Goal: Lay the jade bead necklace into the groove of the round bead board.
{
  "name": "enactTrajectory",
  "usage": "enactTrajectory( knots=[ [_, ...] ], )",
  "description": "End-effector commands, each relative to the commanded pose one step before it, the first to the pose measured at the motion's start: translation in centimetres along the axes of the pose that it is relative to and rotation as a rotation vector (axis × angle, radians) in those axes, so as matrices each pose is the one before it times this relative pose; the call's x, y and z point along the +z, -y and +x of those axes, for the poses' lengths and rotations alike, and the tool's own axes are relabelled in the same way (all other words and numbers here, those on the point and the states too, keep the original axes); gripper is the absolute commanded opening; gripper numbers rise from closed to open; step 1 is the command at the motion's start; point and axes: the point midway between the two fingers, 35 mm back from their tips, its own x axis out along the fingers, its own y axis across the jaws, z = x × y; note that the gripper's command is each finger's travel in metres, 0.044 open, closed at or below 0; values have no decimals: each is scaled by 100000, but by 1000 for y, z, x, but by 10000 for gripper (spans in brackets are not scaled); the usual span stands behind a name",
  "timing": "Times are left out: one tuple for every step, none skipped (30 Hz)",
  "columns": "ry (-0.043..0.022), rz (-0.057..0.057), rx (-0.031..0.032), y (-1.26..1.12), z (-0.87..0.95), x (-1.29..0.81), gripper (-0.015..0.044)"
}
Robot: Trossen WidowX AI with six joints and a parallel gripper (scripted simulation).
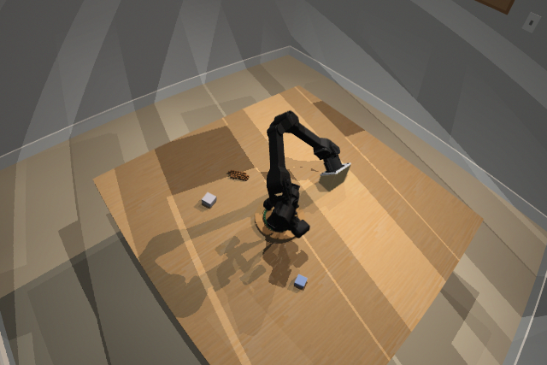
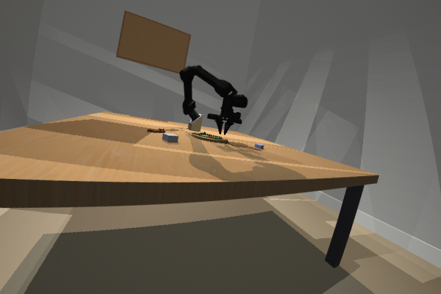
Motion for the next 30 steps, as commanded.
enactTrajectory(
  knots=[
    [-472, -1368, -965, 10, 930, -301, 120],
    [-38, -48, -34, 2, 161, -18, 120],
    [-38, -48, -35, 2, 161, -19, 120],
    [-39, -48, -36, 2, 160, -19, 120],
    [-39, -48, -36, 3, 160, -20, 120],
    [-39, -48, -37, 3, 160, -21, 120],
    [-40, -48, -37, 3, 160, -22, 120],
    [-32, -38, -30, 3, 128, -18, 120],
    [-20, -23, -18, 2, 77, -11, 120],
    [-7, -8, -6, 1, 26, -4, 120],
    [0, 0, 0, 0, 0, 0, 120],
    [0, 0, 0, 0, 0, 0, 120],
    [0, 0, 0, 0, 0, 0, 120],
    [0, 0, 0, 0, 0, 0, 120],
    [0, 0, 0, 0, 0, 0, 120],
    [104, 957, 738, -30, -247, 166, 94],
    [0, 0, 0, 0, 0, 0, 67],
    [0, 0, 0, 0, 0, 0, 41],
    [0, 0, 0, 0, 0, 0, 15],
    [0, 0, 0, 0, 0, 0, 0],
    [0, 0, 0, 0, 0, 0, 0],
    [0, 0, 0, 0, 0, 0, 0],
    [0, 0, 0, 0, 0, 0, 0],
    [0, 0, 0, 0, 0, 0, 0],
    [0, 0, 0, 0, 0, 0, 0],
    [0, 0, 0, 0, 0, 0, 0],
    [0, 0, 0, 0, 0, 0, 0],
    [0, 0, 0, 0, 0, 0, 0],
    [0, 0, 0, 0, 0, 0, 0],
    [0, 0, 0, 0, 0, 0, 0]
  ],
)
